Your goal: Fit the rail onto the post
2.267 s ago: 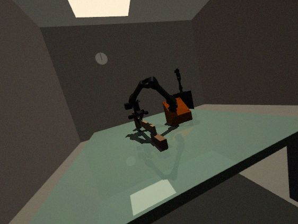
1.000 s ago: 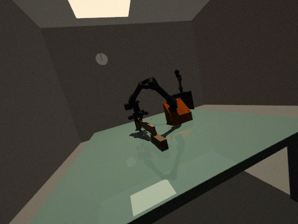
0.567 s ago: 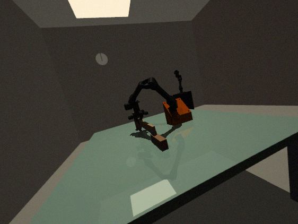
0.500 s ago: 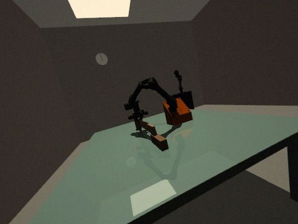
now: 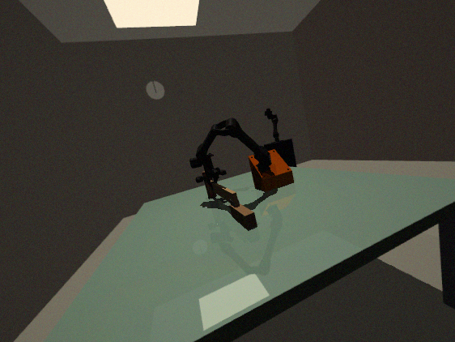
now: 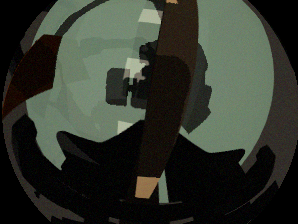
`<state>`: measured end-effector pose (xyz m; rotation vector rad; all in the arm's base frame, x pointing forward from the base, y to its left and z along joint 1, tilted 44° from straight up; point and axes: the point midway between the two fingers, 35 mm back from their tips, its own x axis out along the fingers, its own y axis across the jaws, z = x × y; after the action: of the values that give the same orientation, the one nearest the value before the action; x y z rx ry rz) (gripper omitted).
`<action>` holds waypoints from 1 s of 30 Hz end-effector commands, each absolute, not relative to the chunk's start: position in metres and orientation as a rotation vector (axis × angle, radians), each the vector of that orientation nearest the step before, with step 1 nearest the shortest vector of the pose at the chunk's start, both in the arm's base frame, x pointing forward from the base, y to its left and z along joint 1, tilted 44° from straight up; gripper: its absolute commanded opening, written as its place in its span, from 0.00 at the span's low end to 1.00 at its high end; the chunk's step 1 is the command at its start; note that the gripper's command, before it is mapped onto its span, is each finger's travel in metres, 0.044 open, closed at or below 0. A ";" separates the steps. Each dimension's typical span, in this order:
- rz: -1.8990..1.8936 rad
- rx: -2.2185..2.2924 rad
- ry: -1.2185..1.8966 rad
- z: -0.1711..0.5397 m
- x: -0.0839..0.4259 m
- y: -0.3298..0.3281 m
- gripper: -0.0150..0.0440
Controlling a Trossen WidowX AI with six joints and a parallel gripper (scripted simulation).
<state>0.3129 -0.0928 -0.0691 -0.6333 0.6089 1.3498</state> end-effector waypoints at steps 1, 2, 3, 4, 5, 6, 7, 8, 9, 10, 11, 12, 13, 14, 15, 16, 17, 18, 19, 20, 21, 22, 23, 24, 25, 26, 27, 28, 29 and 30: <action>1.338 -0.641 0.615 -0.070 0.312 -0.099 0.25; 1.338 -0.641 0.615 -0.070 0.312 -0.099 0.25; 1.338 -0.641 0.615 -0.070 0.312 -0.099 0.25; 1.338 -0.641 0.615 -0.070 0.312 -0.099 0.25; 1.338 -0.641 0.615 -0.070 0.313 -0.099 0.25; 1.338 -0.641 0.615 -0.070 0.313 -0.099 0.25; 1.338 -0.641 0.615 -0.070 0.313 -0.099 0.25; 1.338 -0.641 0.615 -0.071 0.313 -0.099 0.25; 1.338 -0.641 0.615 -0.071 0.313 -0.099 0.25; 1.338 -0.641 0.615 -0.071 0.313 -0.099 0.25; 1.338 -0.641 0.615 -0.071 0.313 -0.099 0.25; 1.338 -0.642 0.615 -0.071 0.313 -0.100 0.25; 1.338 -0.642 0.615 -0.071 0.313 -0.100 0.25; 1.338 -0.642 0.615 -0.071 0.313 -0.100 0.25; 1.338 -0.642 0.615 -0.072 0.313 -0.100 0.25; 1.338 -0.642 0.615 -0.072 0.313 -0.100 0.25; 1.338 -0.642 0.615 -0.072 0.313 -0.100 0.25; 1.338 -0.642 0.615 -0.072 0.313 -0.100 0.25; 1.338 -0.642 0.615 -0.072 0.313 -0.100 0.25; 1.338 -0.642 0.615 -0.073 0.313 -0.100 0.25; 1.338 -0.642 0.615 -0.073 0.313 -0.100 0.25; 1.338 -0.642 0.615 -0.073 0.313 -0.100 0.25; 1.338 -0.642 0.615 -0.073 0.313 -0.101 0.25; 1.338 -0.642 0.615 -0.074 0.313 -0.101 0.25; 1.338 -0.642 0.615 -0.074 0.313 -0.101 0.25; 1.338 -0.642 0.615 -0.074 0.313 -0.101 0.25; 1.338 -0.642 0.615 -0.074 0.313 -0.101 0.25; 1.338 -0.642 0.615 -0.074 0.313 -0.101 0.25; 1.338 -0.642 0.615 -0.075 0.313 -0.101 0.25; 1.338 -0.642 0.615 -0.075 0.313 -0.102 0.25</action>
<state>0.3124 -0.0971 -0.0736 -0.6345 0.6113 1.3437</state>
